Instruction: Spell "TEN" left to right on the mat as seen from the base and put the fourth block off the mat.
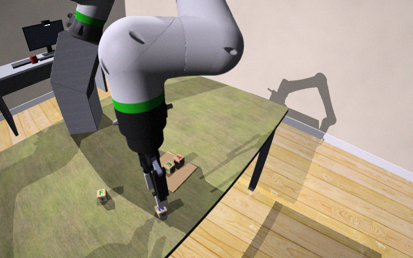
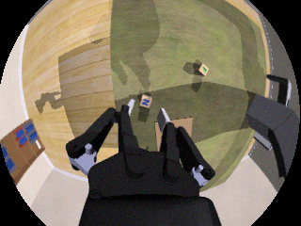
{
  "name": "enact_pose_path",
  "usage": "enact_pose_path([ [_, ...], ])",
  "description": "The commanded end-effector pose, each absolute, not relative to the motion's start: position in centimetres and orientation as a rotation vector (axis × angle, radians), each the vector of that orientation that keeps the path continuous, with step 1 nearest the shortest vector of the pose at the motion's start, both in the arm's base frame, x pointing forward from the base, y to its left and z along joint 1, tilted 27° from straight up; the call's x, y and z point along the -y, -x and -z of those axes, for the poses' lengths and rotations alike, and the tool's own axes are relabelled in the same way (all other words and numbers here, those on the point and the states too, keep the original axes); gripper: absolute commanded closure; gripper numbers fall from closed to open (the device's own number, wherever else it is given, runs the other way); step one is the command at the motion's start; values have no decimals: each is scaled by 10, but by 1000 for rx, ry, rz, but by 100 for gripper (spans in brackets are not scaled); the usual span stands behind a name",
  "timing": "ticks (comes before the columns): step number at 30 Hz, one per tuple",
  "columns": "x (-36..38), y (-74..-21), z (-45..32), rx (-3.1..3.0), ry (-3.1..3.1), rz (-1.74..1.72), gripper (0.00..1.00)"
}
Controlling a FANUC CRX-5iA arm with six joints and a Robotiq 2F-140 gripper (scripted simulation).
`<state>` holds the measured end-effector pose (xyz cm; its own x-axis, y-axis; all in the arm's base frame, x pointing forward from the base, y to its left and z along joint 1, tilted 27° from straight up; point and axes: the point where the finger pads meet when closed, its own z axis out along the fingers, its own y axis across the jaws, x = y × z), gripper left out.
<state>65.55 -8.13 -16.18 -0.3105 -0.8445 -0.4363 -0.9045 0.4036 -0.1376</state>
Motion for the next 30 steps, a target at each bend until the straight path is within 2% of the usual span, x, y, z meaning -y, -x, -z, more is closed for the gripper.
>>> enact_pose_path([
  [1,81,-656,162,-2224,1494,-183,60],
  [30,69,-666,193,-2224,1494,-183,60],
])
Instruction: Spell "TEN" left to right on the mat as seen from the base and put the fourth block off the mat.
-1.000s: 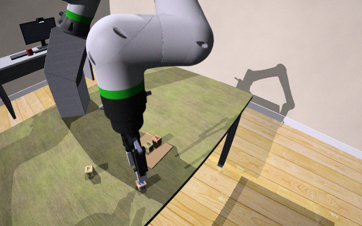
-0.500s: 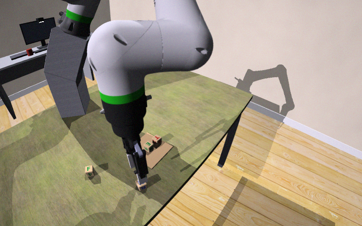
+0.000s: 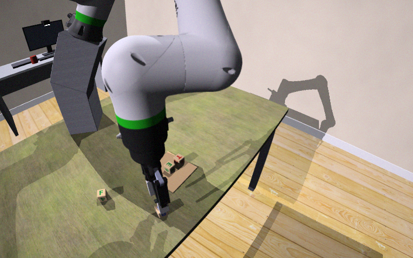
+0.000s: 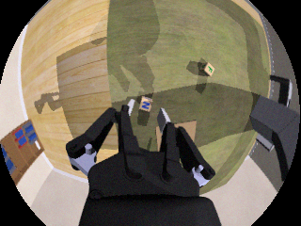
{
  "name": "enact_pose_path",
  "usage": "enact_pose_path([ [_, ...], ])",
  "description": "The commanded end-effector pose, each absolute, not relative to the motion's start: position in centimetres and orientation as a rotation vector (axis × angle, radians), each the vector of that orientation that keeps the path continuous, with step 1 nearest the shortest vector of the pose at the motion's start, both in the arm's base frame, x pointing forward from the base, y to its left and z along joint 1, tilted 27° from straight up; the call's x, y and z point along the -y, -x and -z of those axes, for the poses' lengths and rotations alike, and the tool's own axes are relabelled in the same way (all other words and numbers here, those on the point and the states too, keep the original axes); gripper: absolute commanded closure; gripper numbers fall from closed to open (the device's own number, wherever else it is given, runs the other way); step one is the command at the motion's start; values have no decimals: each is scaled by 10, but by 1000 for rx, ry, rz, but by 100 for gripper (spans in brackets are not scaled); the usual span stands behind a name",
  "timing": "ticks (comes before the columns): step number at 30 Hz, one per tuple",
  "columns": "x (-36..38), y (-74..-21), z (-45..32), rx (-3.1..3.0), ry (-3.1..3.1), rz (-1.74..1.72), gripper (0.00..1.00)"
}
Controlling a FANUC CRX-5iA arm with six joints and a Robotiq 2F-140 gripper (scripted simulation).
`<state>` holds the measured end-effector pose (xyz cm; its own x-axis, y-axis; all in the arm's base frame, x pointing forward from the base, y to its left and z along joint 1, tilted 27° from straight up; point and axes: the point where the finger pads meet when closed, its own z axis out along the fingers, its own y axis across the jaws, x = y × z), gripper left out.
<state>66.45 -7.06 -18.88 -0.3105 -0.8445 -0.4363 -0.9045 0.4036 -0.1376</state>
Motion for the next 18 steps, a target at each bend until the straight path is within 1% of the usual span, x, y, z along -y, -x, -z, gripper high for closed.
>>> enact_pose_path([
  [1,69,-666,194,-2224,1494,-183,60],
  [18,64,-671,206,-2224,1494,-183,60],
])
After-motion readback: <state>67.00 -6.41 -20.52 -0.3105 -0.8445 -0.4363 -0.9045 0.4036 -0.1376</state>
